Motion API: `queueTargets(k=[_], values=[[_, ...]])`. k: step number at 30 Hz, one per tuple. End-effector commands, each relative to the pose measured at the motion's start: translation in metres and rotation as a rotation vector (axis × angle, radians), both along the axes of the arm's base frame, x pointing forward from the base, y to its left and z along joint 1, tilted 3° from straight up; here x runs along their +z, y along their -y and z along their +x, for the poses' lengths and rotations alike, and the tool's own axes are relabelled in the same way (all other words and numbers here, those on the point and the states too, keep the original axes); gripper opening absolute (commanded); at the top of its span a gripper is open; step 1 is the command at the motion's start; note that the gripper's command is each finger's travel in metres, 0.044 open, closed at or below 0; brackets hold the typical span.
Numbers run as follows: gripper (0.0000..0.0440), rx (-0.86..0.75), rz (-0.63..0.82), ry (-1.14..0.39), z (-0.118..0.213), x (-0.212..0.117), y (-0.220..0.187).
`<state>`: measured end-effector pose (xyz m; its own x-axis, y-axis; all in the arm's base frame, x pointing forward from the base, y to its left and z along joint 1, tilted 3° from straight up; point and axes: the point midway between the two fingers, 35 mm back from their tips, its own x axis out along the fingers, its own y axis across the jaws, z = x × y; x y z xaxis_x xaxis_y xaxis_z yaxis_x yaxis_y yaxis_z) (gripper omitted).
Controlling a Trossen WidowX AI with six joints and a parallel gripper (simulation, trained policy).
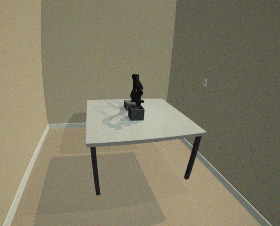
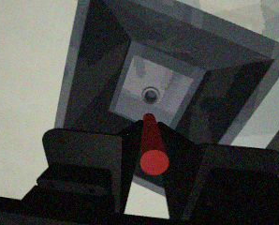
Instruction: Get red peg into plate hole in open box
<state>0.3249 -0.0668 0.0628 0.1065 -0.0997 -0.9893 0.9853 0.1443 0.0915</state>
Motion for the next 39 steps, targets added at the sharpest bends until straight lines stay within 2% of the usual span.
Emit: queueTargets(k=[1, 17, 20, 25, 32, 39], values=[[0.0004, 0.003, 0.008, -0.001, 0.002, -0.006, 0.006], [0.0001, 0.046, 0.019, -0.024, 0.009, -0.039, 0.019], [0.0027, 0.056, 0.02, -0.038, 0.009, -0.044, 0.02], [0.0106, 0.073, 0.027, -0.061, 0.009, -0.052, 0.02], [0.0129, 0.07, 0.123, -0.06, 0.013, -0.043, 0.012], [0.012, 0.062, 0.217, -0.026, 0.022, -0.024, 0.015]])
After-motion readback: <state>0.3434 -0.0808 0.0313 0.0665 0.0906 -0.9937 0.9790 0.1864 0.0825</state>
